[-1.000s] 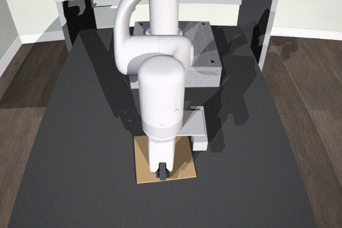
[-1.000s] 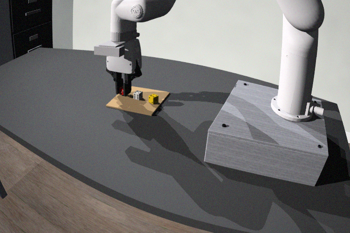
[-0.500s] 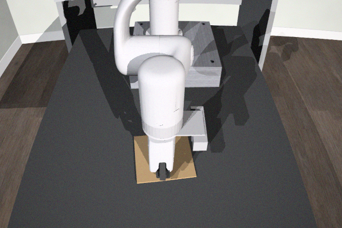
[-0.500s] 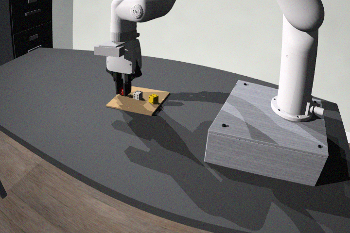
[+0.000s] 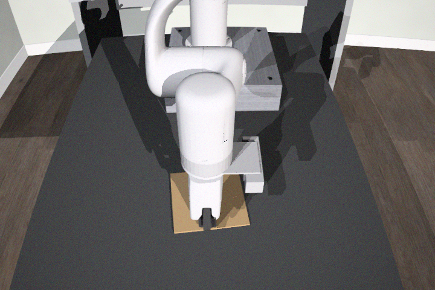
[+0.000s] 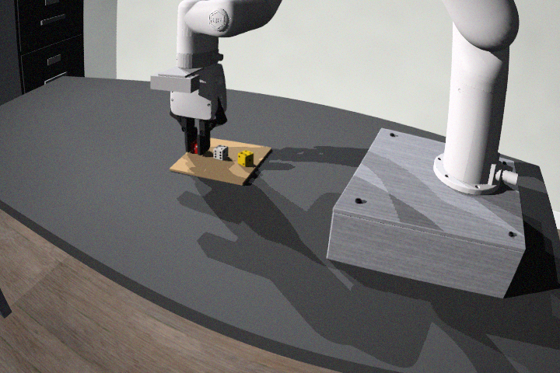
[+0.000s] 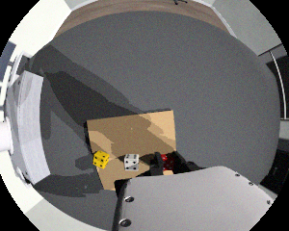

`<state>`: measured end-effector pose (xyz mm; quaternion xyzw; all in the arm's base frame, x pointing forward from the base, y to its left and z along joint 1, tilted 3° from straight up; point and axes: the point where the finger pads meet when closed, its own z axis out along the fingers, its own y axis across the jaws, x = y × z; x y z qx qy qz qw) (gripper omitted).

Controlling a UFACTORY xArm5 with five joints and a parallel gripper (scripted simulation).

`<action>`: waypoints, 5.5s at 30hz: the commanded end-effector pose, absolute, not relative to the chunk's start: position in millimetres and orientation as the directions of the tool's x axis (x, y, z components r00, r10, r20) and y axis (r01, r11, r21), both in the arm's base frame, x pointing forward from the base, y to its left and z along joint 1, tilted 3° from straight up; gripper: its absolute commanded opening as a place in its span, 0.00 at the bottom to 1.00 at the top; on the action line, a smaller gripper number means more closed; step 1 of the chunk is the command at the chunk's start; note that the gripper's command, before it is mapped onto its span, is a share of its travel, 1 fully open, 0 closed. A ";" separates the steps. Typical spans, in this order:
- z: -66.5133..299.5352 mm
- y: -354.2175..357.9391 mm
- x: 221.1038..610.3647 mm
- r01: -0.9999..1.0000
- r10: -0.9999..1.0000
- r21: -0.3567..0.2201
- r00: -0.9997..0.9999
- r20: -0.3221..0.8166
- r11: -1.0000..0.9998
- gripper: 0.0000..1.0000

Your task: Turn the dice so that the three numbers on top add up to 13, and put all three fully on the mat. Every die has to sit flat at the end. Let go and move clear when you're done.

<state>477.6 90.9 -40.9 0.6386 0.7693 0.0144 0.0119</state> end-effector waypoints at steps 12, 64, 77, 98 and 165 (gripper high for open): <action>-39.8 91.1 479.1 0.982 0.983 0.041 -0.184 0.000 0.184 0.15; -38.1 91.1 479.1 0.982 0.983 0.041 -0.184 0.000 0.184 0.36; 3.4 90.1 477.5 0.982 0.983 0.041 -0.184 0.000 0.184 0.36; 50.2 89.0 475.8 0.982 0.983 0.041 -0.184 0.000 0.184 1.00; 132.4 87.0 472.7 0.982 0.983 0.041 -0.184 0.000 0.184 1.00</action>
